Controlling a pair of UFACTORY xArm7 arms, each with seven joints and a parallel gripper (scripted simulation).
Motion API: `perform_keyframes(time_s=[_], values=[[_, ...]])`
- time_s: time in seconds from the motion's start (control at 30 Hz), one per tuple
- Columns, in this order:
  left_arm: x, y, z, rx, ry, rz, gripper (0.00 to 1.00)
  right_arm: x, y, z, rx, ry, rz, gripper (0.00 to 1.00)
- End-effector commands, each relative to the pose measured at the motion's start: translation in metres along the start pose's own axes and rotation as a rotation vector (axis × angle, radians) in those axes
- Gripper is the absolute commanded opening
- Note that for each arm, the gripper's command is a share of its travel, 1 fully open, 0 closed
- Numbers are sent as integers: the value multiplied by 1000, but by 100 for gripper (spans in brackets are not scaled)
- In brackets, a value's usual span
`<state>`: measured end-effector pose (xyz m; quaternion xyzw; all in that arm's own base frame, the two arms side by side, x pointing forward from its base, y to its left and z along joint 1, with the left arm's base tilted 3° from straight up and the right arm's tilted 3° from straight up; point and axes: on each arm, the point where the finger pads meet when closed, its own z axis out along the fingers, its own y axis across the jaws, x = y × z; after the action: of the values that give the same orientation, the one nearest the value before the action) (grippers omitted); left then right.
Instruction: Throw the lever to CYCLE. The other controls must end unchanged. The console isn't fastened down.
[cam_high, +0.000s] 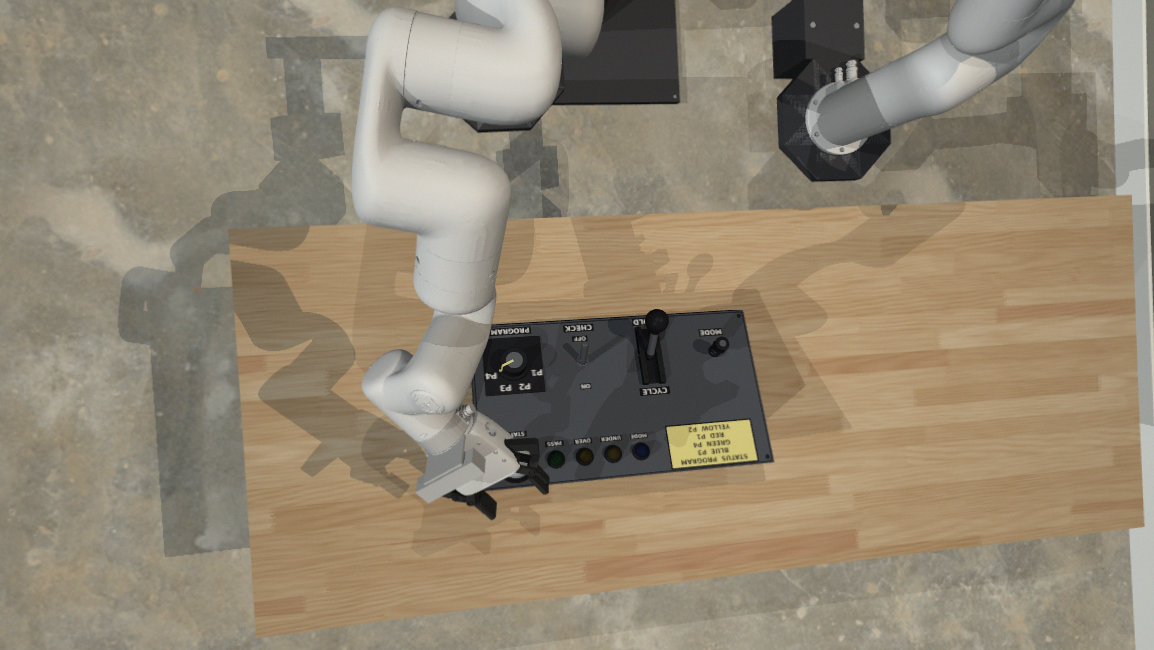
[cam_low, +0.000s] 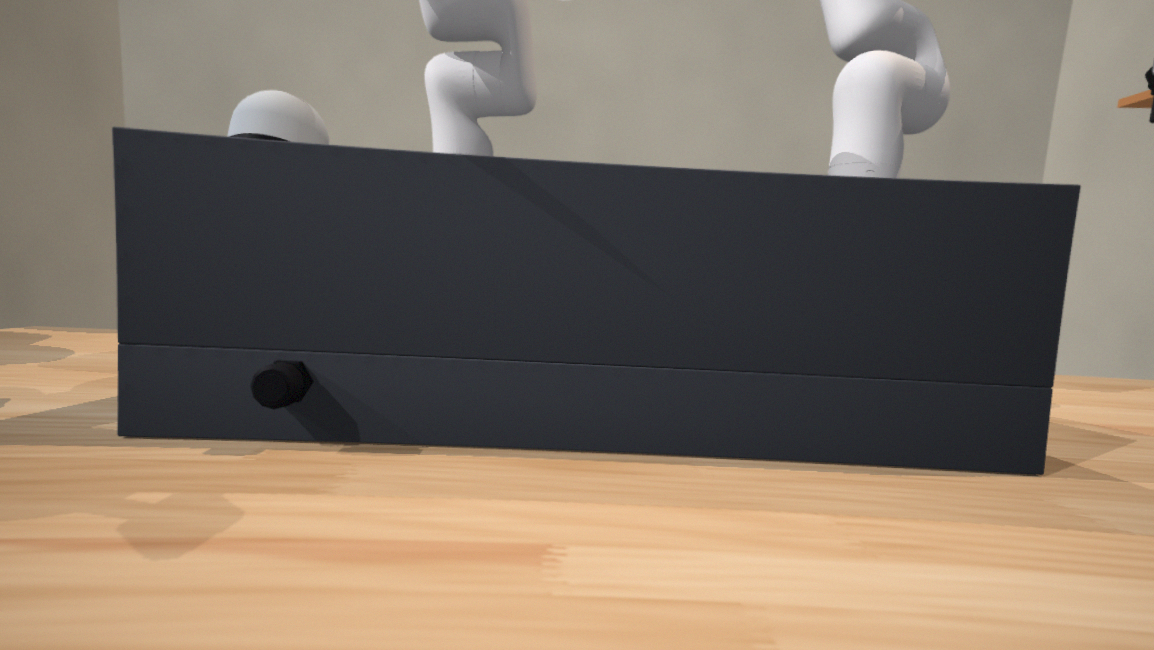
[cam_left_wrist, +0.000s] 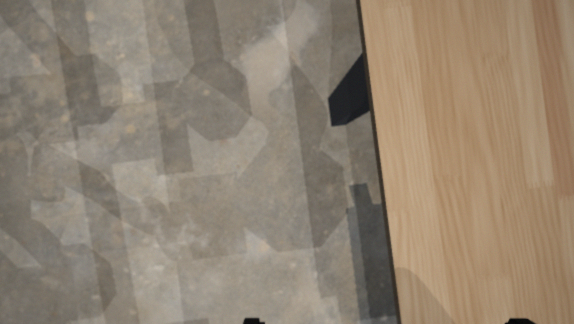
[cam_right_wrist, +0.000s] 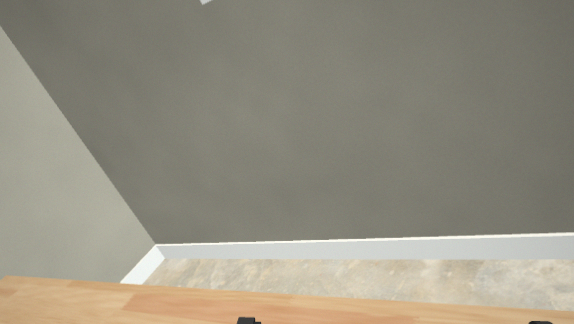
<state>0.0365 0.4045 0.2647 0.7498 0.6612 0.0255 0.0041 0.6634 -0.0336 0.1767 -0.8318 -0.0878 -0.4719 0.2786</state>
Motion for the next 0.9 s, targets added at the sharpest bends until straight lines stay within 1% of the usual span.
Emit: perform_keyframes(time_s=[0.0, 0.07, 0.27, 0.67, 0.77, 0.87], values=[[-4, -19, -4, 25, 11, -67, 100, 3, -1, 0, 0, 4, -4, 100], [-4, -19, -4, 25, 11, -67, 100, 3, -1, 0, 0, 4, -4, 100], [-8, -33, -5, 43, 15, -117, 100, 3, -1, 0, 0, 4, -4, 100], [-8, -35, -5, 45, 16, -122, 100, 3, -1, 0, -1, 4, -4, 100], [-8, -35, -5, 45, 16, -122, 100, 3, -6, 5, -12, 1, 1, 100], [-8, -35, -5, 45, 16, -122, 100, 2, -19, 18, -42, -8, 14, 100]])
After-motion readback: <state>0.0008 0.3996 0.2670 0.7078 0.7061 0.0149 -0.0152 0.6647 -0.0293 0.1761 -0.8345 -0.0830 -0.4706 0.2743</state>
